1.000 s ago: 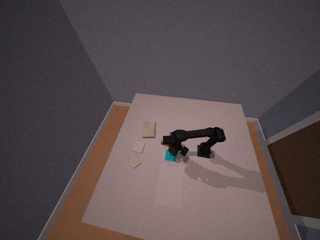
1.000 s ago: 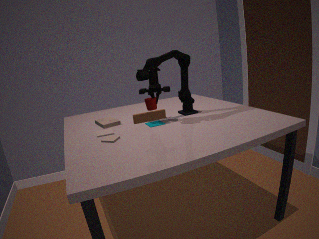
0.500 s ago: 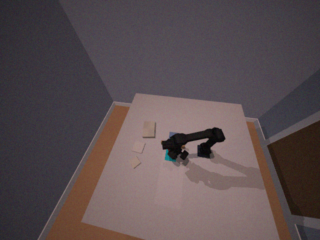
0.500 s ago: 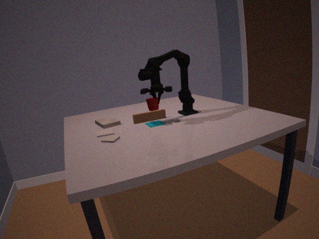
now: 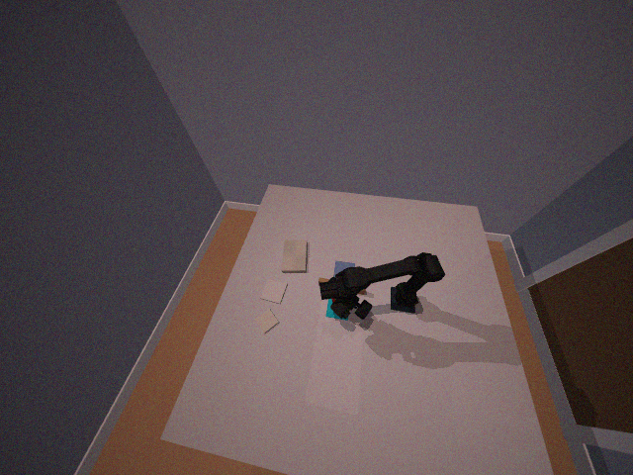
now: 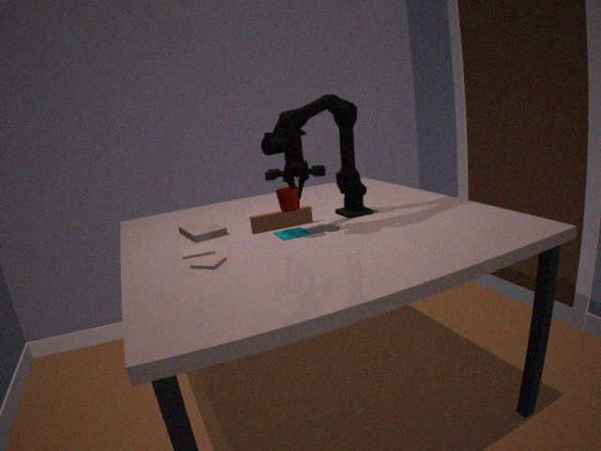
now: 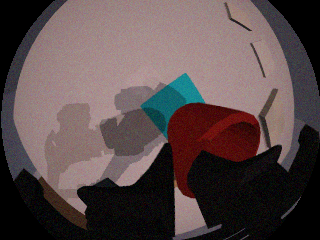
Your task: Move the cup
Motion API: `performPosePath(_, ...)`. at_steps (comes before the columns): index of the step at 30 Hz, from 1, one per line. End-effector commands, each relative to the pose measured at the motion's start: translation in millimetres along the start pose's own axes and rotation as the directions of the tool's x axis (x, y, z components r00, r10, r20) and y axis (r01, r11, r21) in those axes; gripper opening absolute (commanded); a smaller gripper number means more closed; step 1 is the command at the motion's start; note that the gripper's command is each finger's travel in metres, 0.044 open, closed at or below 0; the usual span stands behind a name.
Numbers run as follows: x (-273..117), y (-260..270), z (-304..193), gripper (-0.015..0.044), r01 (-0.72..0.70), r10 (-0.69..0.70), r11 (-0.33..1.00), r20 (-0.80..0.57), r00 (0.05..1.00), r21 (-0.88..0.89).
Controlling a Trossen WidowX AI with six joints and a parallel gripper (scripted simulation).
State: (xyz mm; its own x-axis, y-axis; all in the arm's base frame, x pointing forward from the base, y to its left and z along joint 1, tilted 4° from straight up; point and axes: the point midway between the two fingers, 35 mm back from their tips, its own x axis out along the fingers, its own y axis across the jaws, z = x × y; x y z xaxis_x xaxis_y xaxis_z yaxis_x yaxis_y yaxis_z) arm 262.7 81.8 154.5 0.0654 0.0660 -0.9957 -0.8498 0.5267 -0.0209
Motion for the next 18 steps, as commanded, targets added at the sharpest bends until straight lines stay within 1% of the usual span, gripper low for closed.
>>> performPosePath(1,4.6,-0.4,-0.2,0.0000,0.002,-0.002,1.000,-0.004,1.000,0.003)
performPosePath(18,24.5,0.0,1.4,0.0000,0.002,-0.002,1.000,-0.004,1.000,0.003)
